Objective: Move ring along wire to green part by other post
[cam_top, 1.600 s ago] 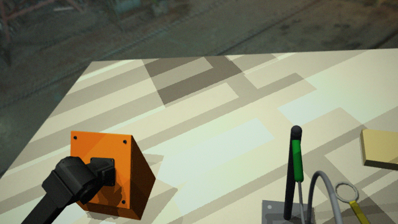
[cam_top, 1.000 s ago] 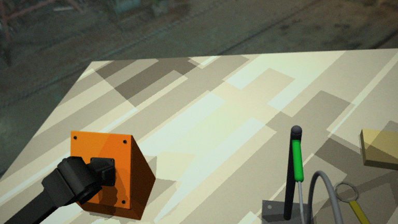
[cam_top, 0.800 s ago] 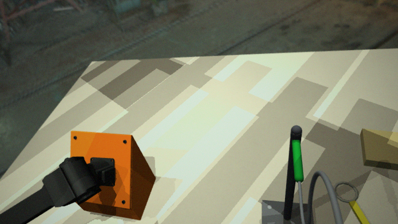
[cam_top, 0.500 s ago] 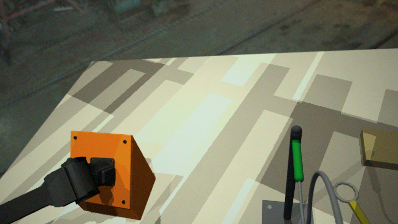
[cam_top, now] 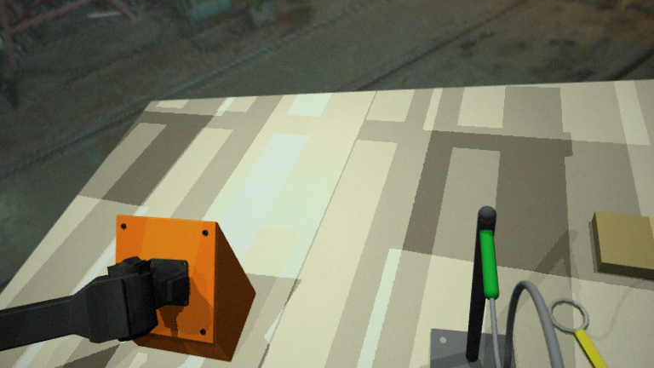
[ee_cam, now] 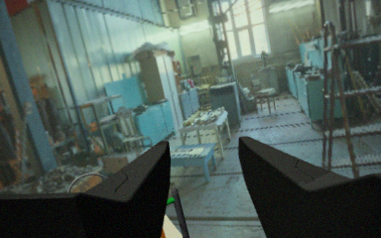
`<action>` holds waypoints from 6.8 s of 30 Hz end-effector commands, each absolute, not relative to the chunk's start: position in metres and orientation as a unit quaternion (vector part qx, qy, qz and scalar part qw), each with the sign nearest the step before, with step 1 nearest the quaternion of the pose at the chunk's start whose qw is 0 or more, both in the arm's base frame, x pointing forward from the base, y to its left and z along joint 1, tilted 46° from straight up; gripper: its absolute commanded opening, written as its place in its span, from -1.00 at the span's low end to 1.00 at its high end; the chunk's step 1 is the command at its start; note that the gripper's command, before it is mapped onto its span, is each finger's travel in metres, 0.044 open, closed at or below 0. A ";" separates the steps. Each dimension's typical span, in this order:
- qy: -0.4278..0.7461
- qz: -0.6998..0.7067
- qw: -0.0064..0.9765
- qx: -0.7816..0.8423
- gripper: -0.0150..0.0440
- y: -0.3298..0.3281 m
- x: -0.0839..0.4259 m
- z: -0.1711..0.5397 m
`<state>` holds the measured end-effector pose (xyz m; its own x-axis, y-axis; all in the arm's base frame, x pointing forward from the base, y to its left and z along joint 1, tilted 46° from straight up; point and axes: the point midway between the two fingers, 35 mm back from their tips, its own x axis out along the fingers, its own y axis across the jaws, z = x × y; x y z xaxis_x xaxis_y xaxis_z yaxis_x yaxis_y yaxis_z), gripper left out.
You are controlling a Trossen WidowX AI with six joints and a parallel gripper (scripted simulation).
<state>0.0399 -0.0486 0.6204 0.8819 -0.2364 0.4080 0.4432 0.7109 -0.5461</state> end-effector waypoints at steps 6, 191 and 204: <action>-0.134 -0.173 0.899 -0.380 0.05 -0.031 0.132 0.633; -0.002 -0.012 0.914 -0.406 -1.00 -0.340 0.423 0.426; 0.077 -0.048 0.910 -0.404 -1.00 -0.333 0.402 0.419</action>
<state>0.4086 -0.3358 0.4198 0.9908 -0.1147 -0.0717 0.0245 0.6737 -0.7386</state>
